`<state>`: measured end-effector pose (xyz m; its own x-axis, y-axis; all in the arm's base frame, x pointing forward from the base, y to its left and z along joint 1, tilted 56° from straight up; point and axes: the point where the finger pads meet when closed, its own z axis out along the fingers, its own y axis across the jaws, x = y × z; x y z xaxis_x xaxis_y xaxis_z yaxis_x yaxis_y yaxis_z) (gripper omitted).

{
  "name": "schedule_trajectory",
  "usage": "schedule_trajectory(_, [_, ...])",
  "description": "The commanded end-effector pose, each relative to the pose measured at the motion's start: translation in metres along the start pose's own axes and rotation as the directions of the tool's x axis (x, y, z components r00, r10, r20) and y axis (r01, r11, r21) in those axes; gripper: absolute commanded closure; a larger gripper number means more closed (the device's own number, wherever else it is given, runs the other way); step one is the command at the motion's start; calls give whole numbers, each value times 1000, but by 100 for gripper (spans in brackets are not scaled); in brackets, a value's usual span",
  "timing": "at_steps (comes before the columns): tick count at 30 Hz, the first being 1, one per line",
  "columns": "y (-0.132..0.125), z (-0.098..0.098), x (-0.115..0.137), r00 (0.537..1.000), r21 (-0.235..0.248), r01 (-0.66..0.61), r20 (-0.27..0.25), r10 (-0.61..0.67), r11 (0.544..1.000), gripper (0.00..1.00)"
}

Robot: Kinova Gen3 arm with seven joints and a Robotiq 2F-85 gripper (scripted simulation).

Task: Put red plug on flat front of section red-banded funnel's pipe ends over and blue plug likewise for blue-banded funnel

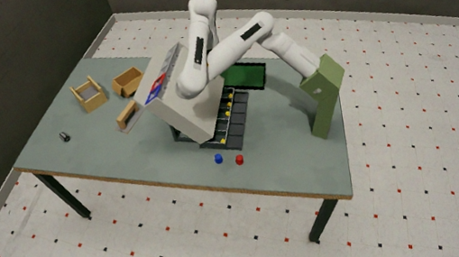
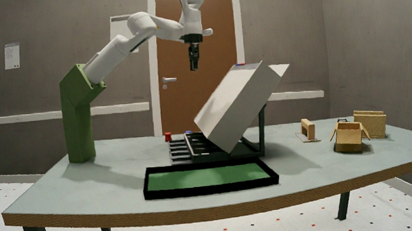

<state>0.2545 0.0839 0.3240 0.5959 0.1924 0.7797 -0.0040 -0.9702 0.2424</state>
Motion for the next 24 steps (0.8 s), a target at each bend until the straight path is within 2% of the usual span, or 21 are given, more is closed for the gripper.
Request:
schedule_trajectory(1, [3, 31, -45, 1000, 9, 4, -26, -3, 1000, 0])
schedule_trajectory(24, [2, 34, -50, 1000, 10, 3, -25, -2, 1000, 0])
